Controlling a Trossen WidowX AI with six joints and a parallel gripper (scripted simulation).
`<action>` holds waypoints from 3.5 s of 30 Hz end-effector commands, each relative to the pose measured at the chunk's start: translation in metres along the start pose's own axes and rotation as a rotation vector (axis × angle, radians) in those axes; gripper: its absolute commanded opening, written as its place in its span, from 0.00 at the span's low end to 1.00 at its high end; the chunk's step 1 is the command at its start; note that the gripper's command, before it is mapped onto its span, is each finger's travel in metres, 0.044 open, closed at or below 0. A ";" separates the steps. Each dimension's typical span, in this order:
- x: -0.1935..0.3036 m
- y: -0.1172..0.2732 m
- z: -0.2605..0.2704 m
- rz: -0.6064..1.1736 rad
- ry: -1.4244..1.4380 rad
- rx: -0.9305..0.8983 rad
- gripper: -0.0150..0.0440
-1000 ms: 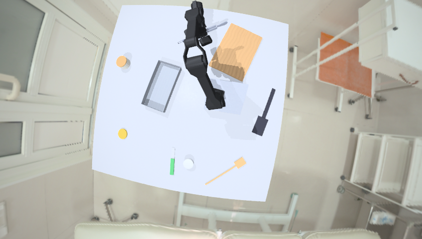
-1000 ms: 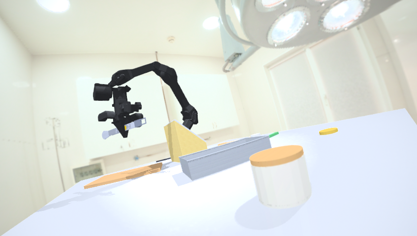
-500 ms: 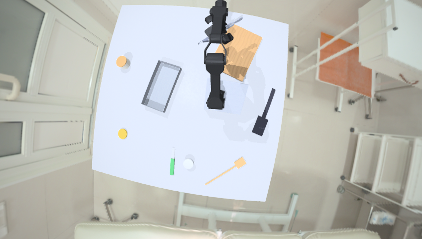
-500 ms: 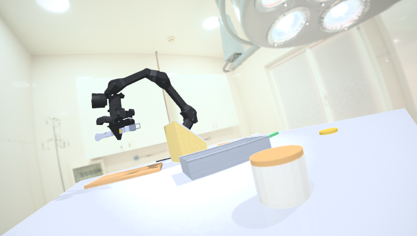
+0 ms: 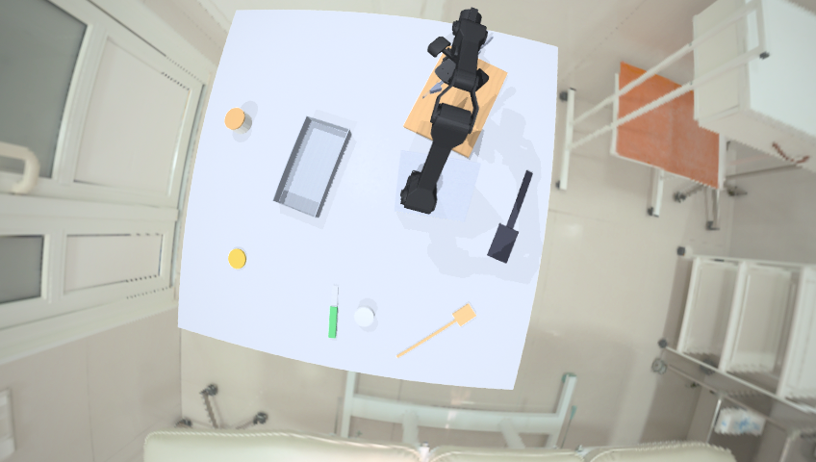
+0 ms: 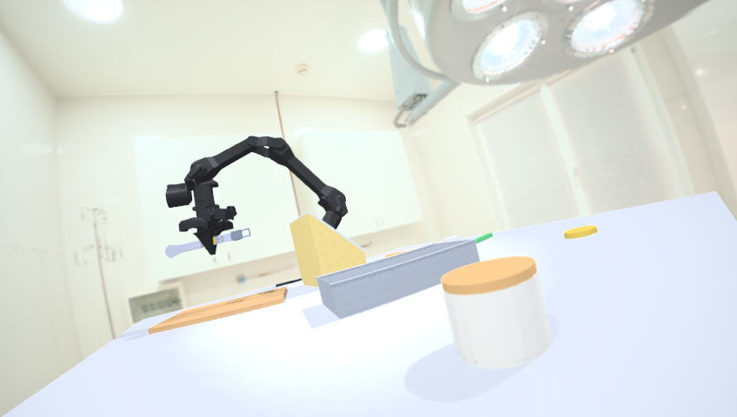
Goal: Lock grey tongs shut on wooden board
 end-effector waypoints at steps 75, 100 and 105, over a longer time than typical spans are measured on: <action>-0.024 -0.044 0.031 0.848 0.088 0.132 0.00; -0.034 -0.040 0.039 0.923 0.083 0.150 0.00; -0.034 -0.040 0.039 0.923 0.083 0.150 0.00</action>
Point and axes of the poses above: the point midway between the two fingers, 35 mm back from their tips, its own y axis back along the fingers, its own z axis across the jaws, x = y × z, the point moved 3 cm from there along y, back along the fingers, and after that the axes turned 8 degrees about -y, right-handed, at the moved point
